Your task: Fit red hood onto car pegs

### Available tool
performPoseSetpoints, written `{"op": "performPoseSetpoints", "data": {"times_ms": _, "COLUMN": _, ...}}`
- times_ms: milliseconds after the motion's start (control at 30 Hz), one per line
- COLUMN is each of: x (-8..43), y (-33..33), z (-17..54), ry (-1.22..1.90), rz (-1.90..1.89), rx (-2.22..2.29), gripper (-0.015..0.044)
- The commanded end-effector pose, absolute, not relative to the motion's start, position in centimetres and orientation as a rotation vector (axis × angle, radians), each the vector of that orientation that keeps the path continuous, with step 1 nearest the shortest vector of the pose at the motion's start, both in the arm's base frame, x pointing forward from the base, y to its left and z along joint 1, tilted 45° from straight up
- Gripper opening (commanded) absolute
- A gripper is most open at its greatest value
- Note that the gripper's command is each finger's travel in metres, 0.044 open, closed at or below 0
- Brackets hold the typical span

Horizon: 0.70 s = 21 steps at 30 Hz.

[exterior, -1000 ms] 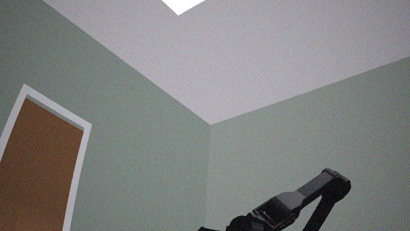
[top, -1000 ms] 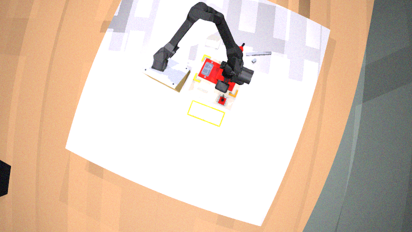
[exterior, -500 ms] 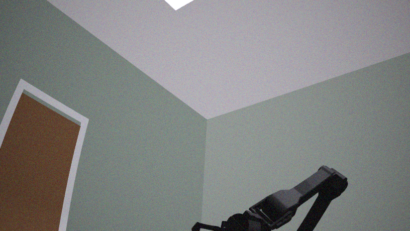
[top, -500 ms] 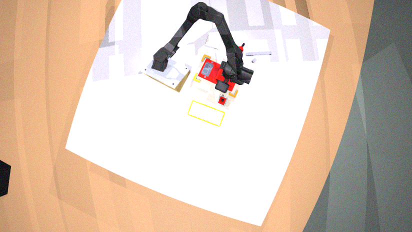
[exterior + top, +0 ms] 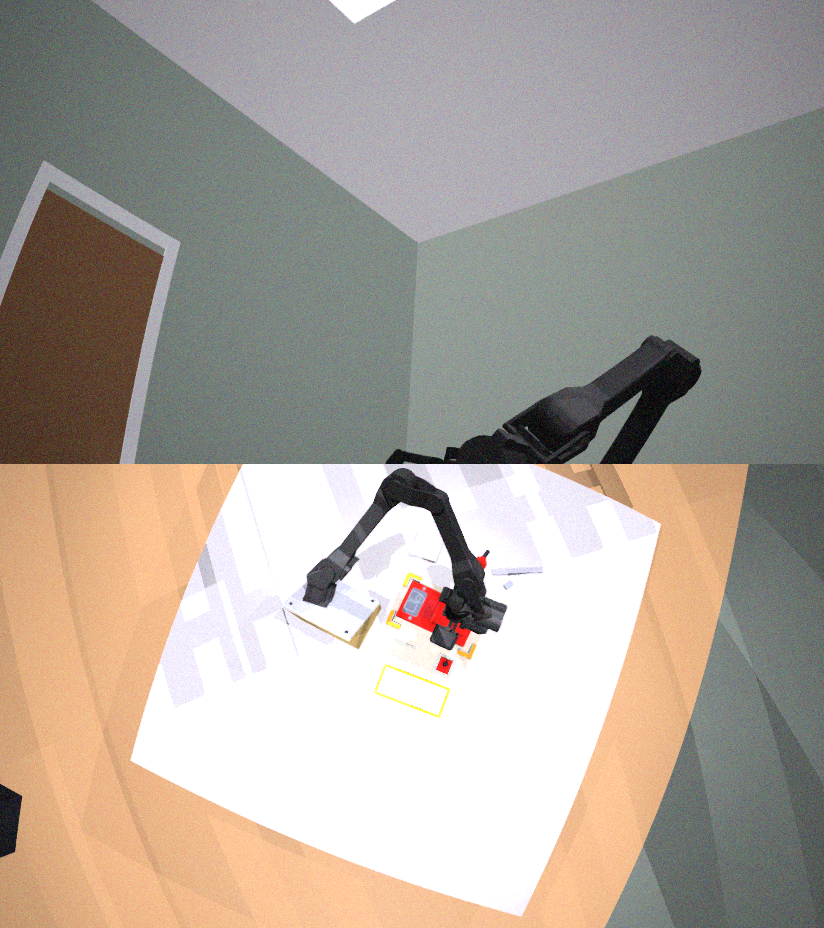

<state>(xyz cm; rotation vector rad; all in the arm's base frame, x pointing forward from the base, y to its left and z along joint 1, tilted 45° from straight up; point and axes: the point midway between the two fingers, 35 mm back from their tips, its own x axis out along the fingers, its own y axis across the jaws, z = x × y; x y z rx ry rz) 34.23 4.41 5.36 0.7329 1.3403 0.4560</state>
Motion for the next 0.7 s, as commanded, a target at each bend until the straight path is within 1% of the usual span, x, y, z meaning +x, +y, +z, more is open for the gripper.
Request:
{"op": "performPoseSetpoints", "data": {"times_ms": 0, "x": 34.25, "y": 4.58, "z": 5.22, "ry": 1.341, "rz": 0.456, "rx": 0.740, "gripper": 0.0000}}
{"op": "performPoseSetpoints", "data": {"times_ms": 667, "x": 34.41, "y": 5.11, "z": 4.69, "ry": 1.341, "rz": 0.457, "rx": 0.740, "gripper": 0.0000}}
